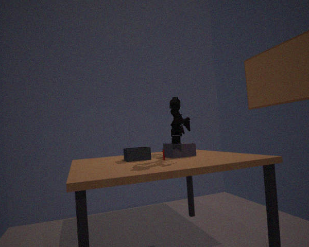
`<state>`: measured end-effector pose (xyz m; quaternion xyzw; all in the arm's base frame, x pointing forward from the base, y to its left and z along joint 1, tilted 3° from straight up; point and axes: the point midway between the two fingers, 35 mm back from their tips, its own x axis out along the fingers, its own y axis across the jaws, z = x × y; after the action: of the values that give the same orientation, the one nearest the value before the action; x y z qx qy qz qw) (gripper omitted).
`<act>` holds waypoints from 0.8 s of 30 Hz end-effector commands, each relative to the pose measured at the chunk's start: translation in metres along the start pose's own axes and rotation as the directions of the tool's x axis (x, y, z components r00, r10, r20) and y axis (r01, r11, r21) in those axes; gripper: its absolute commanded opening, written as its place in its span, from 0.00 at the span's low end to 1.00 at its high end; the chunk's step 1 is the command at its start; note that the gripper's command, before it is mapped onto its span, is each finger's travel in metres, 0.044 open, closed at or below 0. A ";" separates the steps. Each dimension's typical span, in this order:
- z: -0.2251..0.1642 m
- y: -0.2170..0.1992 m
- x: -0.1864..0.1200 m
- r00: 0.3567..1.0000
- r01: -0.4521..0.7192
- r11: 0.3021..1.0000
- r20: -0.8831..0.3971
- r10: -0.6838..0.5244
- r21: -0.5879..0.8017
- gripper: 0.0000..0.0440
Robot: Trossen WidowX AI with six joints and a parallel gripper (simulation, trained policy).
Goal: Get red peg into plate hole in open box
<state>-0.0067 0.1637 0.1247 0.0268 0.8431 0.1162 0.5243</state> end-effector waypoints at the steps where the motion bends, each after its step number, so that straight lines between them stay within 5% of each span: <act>1: 0.019 -0.002 -0.003 0.998 0.019 0.994 0.051 -0.025 0.110 1.00; 10: 0.063 -0.019 -0.005 0.984 0.070 0.918 0.126 -0.128 0.390 1.00; 24: 0.126 -0.055 0.002 0.942 0.105 0.690 0.152 -0.301 0.716 1.00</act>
<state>0.1002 0.1351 0.0648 0.1365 0.7590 -0.2467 0.5869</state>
